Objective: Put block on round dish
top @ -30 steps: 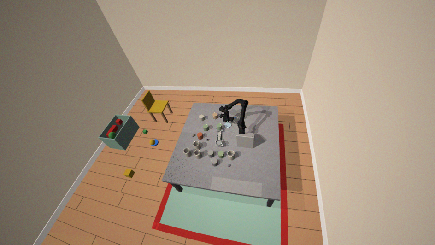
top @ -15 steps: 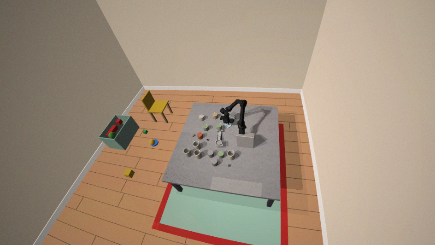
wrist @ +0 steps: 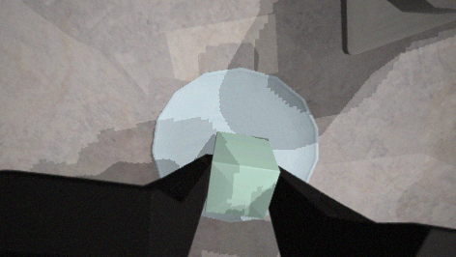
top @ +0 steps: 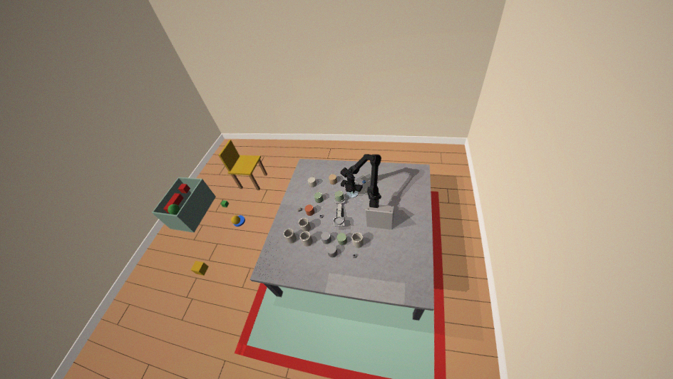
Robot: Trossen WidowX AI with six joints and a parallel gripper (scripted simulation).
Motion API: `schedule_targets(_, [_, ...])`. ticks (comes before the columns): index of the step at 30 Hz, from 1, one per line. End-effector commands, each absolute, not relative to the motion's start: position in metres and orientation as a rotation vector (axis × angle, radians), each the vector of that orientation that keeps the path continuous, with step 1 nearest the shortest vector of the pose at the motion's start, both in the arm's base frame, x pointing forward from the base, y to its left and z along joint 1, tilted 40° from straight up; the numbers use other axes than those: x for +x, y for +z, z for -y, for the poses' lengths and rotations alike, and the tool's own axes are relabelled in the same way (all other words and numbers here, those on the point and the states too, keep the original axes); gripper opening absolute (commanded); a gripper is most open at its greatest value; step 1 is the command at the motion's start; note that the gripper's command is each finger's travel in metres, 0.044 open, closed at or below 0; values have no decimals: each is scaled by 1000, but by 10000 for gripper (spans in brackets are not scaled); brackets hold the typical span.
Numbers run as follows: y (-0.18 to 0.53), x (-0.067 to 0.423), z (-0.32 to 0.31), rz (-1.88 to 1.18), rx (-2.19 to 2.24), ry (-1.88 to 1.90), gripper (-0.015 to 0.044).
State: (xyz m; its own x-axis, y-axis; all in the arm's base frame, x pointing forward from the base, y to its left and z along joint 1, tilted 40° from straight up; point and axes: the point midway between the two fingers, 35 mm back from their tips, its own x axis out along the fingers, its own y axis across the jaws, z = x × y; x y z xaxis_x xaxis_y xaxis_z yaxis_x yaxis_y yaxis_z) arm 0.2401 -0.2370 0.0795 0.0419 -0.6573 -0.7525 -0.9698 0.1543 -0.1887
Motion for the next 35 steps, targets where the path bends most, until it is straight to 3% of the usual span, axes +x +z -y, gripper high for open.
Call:
schedule_targets(1, [80,240,237,-1690,-1576,530,184])
schedule_targets(11, [87,241,231,-1689,-1575,532,440])
schedule_targets(23, [151,234,172,-1675,-1583,539,440])
schedule_targets(35, [153,234,171,-1674,-1583,539,440])
